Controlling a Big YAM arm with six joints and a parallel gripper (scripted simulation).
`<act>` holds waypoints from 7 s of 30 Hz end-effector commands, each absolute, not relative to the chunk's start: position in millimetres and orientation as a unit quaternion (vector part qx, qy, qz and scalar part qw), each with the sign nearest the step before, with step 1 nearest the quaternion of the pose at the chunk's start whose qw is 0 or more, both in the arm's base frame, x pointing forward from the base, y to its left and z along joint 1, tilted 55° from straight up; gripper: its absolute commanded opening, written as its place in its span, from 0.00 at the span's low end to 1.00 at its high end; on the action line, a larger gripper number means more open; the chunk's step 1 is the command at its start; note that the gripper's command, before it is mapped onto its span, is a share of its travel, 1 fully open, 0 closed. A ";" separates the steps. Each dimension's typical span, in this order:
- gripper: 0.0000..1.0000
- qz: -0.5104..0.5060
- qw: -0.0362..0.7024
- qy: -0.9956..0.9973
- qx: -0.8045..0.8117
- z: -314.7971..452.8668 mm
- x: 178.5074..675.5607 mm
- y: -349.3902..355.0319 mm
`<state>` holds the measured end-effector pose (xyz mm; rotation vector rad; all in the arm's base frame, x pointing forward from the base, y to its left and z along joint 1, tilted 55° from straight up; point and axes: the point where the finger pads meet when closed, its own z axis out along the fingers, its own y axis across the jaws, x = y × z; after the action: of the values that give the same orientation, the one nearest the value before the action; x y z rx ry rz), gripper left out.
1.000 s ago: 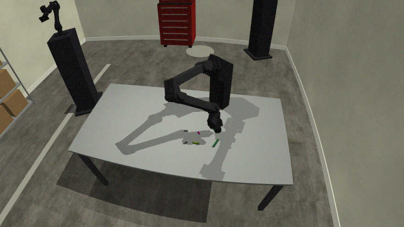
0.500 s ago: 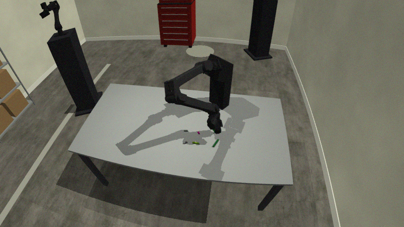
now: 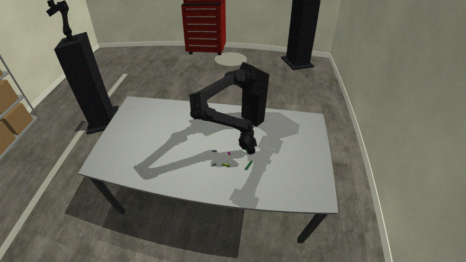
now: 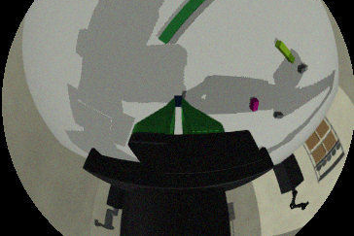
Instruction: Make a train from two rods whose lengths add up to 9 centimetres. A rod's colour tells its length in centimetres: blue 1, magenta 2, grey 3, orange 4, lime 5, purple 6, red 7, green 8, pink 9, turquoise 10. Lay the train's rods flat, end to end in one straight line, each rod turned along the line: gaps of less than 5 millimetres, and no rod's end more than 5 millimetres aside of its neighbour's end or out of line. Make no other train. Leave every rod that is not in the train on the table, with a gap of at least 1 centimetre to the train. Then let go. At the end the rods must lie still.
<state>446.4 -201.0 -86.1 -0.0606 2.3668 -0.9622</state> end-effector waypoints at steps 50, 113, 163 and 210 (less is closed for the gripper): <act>0.04 -0.360 0.294 0.885 -0.033 -81.3 449.4 -193.3; 0.04 -0.363 0.289 0.886 -0.025 -92.4 449.9 -209.0; 0.23 -0.362 0.289 0.886 -0.025 -92.5 449.8 -209.0; 1.00 -0.359 0.285 0.888 -0.026 -41.9 399.6 -148.4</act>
<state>407.8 -150.8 -39.9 -0.0674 2.3588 -0.9626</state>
